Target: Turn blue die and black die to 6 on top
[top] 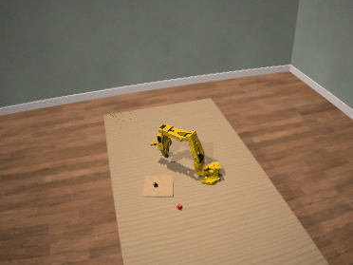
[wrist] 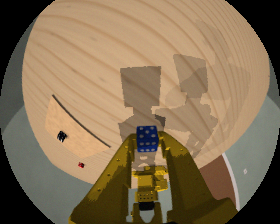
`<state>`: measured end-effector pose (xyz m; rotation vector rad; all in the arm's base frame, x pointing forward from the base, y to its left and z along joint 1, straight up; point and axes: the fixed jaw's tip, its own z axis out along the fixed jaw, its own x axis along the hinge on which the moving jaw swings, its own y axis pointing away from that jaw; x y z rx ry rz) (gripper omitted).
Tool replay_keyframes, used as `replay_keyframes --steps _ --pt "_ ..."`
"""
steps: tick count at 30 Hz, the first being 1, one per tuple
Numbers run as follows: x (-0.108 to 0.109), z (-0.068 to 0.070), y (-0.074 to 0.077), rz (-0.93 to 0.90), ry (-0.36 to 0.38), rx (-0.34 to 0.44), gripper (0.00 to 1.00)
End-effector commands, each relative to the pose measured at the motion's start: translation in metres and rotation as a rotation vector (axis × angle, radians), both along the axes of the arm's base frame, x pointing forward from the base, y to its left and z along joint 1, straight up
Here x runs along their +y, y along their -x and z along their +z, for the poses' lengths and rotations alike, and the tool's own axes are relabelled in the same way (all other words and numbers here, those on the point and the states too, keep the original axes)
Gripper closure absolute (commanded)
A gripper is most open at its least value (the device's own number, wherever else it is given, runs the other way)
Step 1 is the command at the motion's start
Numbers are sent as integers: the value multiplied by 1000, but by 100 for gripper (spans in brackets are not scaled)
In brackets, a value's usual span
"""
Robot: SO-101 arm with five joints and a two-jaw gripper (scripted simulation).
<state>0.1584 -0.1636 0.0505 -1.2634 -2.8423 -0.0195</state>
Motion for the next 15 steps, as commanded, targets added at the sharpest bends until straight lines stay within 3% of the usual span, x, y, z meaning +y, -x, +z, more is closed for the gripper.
replay_keyframes --steps 1,8,15 --pt "-5 16 -6 0 58 -55 100" --pt "3 15 -13 46 57 -56 100" --pt "53 14 -44 295 50 -63 100"
